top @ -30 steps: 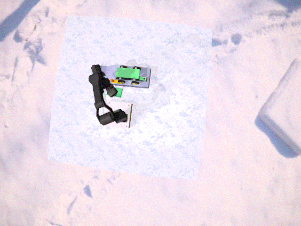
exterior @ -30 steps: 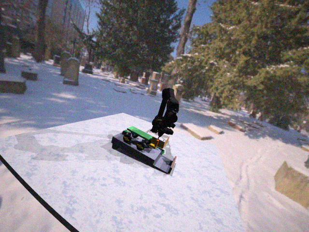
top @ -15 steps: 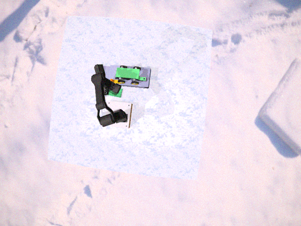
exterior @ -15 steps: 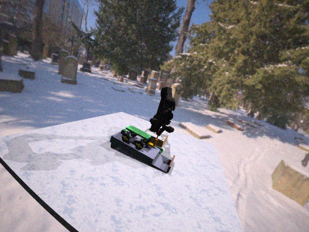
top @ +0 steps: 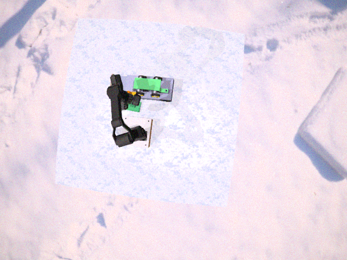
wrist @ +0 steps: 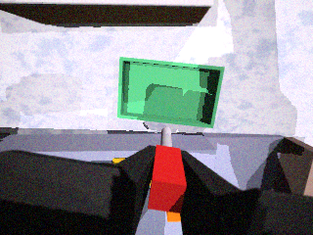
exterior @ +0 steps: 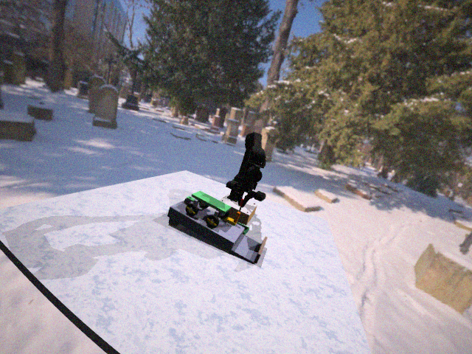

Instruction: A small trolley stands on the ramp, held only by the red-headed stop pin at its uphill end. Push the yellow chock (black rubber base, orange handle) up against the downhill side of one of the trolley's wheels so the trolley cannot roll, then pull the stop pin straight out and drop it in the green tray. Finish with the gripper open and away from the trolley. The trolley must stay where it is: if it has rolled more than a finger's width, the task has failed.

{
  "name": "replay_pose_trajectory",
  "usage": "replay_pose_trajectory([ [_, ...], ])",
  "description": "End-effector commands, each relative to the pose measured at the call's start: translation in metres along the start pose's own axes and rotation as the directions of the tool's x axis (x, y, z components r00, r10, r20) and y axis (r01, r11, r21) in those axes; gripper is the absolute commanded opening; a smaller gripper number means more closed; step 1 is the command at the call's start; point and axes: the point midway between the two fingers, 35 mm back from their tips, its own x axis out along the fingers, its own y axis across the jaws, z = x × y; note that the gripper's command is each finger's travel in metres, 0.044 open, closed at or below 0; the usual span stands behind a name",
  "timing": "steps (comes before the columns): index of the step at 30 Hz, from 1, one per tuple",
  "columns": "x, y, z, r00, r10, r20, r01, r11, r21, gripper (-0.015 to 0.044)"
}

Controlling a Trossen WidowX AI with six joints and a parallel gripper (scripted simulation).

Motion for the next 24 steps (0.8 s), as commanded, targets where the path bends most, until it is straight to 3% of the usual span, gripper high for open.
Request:
replay_pose_trajectory([
  [1, 0.007, 0.001, 0.010, 1.000, -0.008, 0.003, 0.008, 1.000, -0.028, 0.0000],
  [10, 0.017, 0.003, 0.021, 1.000, -0.015, 0.007, 0.016, 0.999, -0.050, 0.0000],
  [24, 0.054, -0.011, 0.022, 0.983, -0.183, 0.014, 0.183, 0.982, -0.048, 0.0000],
])
